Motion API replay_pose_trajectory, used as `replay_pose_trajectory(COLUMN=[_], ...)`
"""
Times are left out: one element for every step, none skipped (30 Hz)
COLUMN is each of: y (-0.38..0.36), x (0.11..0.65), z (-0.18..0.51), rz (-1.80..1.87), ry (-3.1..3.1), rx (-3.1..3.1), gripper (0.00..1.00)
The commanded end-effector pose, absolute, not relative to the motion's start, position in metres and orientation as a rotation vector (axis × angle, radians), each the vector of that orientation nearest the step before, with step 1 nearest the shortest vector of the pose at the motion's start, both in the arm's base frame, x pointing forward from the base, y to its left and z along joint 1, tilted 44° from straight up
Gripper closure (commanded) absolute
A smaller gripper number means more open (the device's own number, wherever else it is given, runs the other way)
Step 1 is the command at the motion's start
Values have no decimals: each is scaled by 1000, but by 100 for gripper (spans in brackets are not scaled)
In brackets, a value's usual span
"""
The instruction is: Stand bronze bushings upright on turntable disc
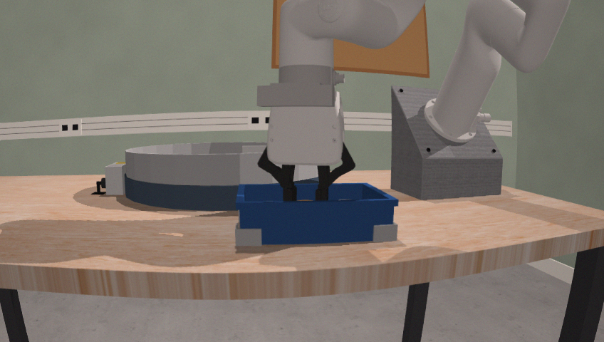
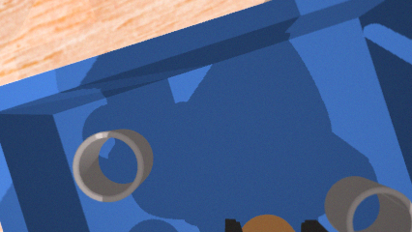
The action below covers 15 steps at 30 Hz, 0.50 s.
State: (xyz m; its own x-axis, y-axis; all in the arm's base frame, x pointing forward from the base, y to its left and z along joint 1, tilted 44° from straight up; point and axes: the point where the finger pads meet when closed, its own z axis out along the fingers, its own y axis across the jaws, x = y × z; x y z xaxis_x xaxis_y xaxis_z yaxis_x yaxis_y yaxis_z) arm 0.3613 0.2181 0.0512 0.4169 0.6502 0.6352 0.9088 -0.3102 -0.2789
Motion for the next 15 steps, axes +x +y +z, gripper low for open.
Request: replay_pose_trajectory(y=[218,218,218,218,217,217,216,215,214,213,212,212,212,210,208], x=[362,362,362,362,362,362,362,362,362,362,362,362,362,362,362], z=[52,52,52,52,52,53,53,54,55,57,58,58,58,60,62], rz=[-552,-552,-552,-552,-552,-552,-552,-552,-552,-552,-552,-552,-552,-552,-552], ry=[-1316,-1316,-1316,-1316,-1316,-1316,-1316,-1316,-1316,-1316,-1316,-1316,-1316,-1316,-1316], rx=[-2066,-2066,-2066,-2066,-2066,-2066,-2066,-2066,-2066,-2066,-2066,-2066,-2066,-2066,-2066], gripper=[100,100,100,100,100,100,100,100,100,100,100,100,100,100,100])
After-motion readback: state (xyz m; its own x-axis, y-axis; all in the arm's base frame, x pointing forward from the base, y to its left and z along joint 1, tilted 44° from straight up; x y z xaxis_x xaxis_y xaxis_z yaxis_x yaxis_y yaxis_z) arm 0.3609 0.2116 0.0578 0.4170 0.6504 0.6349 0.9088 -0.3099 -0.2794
